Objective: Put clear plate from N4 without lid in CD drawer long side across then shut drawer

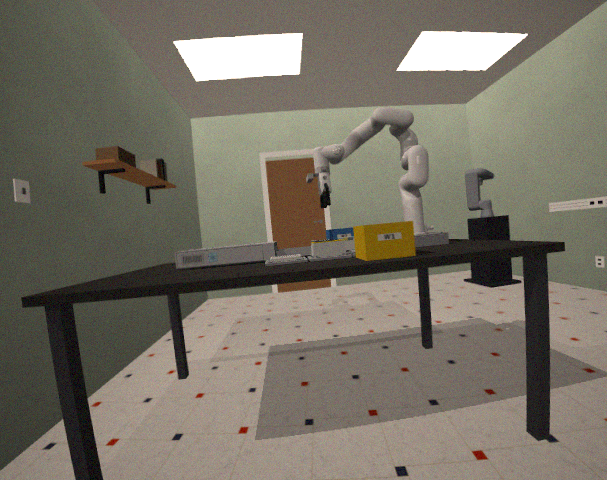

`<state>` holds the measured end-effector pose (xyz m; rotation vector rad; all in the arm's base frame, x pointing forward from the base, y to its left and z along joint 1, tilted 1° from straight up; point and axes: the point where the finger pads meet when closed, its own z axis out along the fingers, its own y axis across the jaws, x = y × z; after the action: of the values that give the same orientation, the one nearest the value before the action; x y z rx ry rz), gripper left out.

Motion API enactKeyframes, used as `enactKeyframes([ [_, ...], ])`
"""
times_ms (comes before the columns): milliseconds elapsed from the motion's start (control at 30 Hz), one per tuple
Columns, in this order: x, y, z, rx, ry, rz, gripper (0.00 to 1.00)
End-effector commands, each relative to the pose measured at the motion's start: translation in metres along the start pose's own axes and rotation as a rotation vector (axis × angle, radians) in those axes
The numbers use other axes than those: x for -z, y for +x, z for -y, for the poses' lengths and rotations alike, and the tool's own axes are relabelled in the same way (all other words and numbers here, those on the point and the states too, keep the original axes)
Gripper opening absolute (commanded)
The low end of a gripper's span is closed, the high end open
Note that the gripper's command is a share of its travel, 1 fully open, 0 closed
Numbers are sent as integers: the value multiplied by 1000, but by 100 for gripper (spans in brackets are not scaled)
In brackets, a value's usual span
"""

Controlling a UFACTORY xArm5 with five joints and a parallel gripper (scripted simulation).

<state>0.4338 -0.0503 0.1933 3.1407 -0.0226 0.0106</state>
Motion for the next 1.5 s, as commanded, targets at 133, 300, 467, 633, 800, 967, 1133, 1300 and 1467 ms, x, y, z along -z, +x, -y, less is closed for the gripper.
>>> enactKeyframes([
  [133,-17,10,-38,2,-12,-5,100],
  [300,-24,12,-51,2,-12,-5,100],
  [467,-35,17,-73,2,-12,-5,100],
  [633,-46,21,-95,2,-13,-5,100],
  [800,-53,24,-108,2,-13,-5,100],
  [967,-64,29,-130,2,-13,-5,100],
  [1133,-75,33,-152,2,-13,-5,100],
  [1300,-79,35,-160,2,-13,-5,100],
  [1467,-79,35,-160,2,-13,-5,100],
])
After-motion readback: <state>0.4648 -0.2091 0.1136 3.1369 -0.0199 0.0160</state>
